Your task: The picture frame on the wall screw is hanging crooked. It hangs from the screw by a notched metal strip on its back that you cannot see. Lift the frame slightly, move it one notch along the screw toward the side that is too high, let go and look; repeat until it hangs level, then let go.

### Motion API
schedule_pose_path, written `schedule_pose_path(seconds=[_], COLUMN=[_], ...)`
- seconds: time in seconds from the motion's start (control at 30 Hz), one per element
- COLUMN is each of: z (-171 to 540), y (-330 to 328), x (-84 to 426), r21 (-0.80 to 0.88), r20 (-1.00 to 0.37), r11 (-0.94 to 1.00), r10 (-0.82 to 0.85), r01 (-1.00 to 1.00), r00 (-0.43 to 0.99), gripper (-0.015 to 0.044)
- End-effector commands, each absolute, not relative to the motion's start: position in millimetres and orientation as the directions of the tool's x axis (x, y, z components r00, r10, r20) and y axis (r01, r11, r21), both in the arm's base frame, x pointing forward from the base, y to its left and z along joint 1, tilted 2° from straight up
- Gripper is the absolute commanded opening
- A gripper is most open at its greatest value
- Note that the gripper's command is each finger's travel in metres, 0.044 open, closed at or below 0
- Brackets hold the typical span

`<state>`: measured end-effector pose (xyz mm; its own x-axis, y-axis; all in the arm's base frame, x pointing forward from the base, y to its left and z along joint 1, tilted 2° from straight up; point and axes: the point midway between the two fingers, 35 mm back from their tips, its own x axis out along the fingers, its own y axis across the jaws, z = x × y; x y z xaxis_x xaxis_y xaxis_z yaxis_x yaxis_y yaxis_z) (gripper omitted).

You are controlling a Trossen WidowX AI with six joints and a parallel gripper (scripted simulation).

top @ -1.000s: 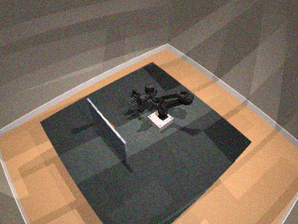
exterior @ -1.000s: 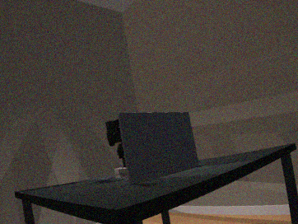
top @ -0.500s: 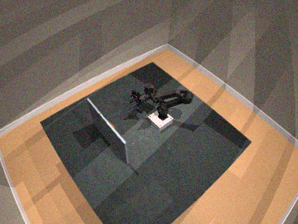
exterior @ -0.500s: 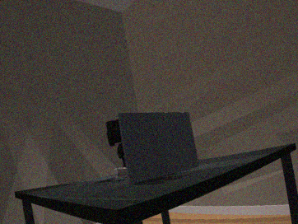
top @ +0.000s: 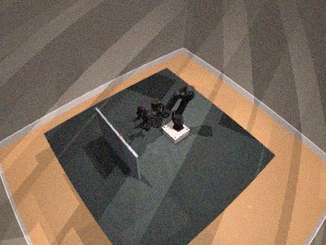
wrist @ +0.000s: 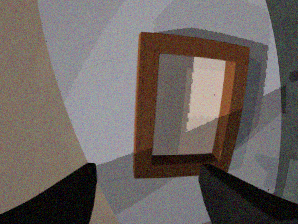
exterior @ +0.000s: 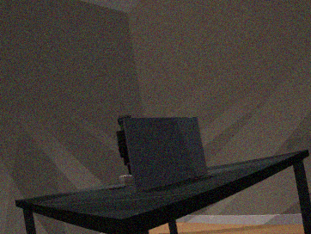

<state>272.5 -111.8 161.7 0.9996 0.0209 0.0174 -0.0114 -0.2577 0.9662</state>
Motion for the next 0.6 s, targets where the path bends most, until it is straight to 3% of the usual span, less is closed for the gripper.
schedule_pose_path(seconds=[0.0, 0.37, 0.57], z=[158, 158, 162], y=[-111, -110, -113], x=[275, 278, 325], r21=[0.964, 0.964, 0.964], r20=[0.016, 0.016, 0.02], r11=[-0.264, -0.264, -0.264], r10=[0.014, 0.014, 0.014], r01=[-0.012, -0.012, -0.016], r00=[1.0, 1.0, 1.0], gripper=[0.026, 0.026, 0.026])
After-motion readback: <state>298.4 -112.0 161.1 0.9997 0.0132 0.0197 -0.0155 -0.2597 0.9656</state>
